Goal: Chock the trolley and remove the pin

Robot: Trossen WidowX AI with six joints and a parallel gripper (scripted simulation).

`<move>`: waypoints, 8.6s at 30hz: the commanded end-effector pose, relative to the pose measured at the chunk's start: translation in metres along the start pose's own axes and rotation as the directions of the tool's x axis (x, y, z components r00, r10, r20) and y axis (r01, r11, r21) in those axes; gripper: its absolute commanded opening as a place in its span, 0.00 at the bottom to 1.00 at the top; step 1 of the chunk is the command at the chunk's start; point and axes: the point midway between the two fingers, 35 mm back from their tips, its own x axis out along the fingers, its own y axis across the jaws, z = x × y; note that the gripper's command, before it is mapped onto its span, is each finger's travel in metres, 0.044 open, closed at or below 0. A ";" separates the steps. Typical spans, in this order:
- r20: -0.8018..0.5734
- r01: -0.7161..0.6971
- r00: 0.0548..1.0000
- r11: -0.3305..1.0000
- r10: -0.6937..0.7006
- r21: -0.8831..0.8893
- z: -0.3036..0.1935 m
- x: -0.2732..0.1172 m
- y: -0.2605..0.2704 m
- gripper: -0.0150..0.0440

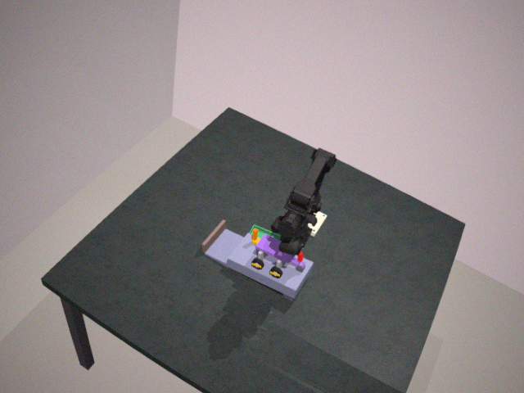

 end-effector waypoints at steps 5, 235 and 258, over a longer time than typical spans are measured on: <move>-0.004 0.005 1.000 1.000 -0.005 0.005 0.000 0.013 -0.002 0.58; 0.015 0.013 1.000 1.000 -0.014 0.008 0.175 -0.014 -0.088 0.25; 0.120 -0.058 0.993 0.867 -0.002 0.495 0.173 -0.013 -0.089 0.25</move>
